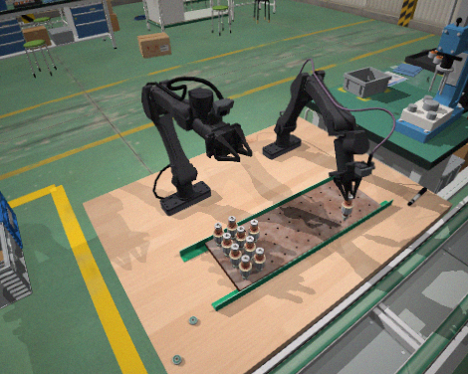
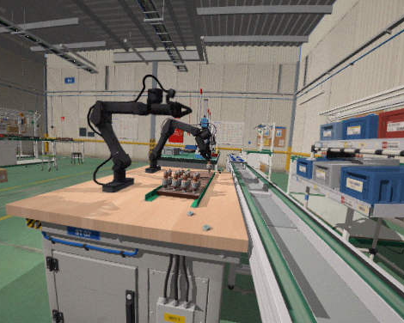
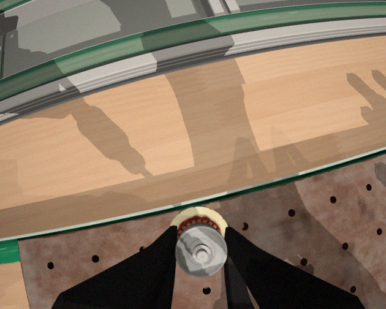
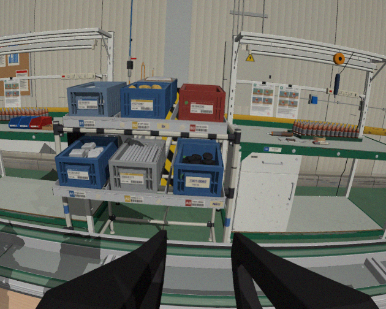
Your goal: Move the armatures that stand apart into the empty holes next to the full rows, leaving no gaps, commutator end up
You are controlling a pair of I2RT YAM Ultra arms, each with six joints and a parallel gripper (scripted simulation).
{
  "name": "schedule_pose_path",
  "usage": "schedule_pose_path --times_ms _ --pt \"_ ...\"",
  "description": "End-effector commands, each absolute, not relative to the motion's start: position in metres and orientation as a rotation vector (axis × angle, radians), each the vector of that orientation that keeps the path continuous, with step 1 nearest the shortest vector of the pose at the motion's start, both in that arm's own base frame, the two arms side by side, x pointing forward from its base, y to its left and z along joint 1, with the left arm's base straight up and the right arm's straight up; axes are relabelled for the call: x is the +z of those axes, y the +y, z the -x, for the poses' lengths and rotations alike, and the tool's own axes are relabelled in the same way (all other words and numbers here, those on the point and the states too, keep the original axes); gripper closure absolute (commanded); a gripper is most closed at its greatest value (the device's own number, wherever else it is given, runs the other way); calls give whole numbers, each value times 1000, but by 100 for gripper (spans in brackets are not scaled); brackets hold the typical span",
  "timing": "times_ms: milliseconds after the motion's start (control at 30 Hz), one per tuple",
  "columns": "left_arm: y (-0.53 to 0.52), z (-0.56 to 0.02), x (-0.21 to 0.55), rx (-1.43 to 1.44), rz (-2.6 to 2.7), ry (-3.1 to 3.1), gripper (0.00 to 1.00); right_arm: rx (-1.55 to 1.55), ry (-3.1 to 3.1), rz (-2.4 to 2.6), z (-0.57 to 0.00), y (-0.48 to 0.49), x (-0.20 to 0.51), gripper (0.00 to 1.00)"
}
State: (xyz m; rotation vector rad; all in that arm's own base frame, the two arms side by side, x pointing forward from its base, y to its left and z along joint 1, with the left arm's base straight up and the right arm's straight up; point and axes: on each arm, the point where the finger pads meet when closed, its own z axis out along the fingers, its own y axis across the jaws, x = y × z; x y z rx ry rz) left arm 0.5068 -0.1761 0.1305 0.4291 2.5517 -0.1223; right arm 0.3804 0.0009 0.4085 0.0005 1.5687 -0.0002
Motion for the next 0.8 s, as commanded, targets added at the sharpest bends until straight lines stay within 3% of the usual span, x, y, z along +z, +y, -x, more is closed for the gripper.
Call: schedule_pose_path --times_ms 0,767 --pt "-173 -505 128 -108 -424 2562 74 14 1575 23 -379 8 410 63" --pt "-175 -511 143 -117 -416 2515 75 14 1575 23 -379 8 410 63"
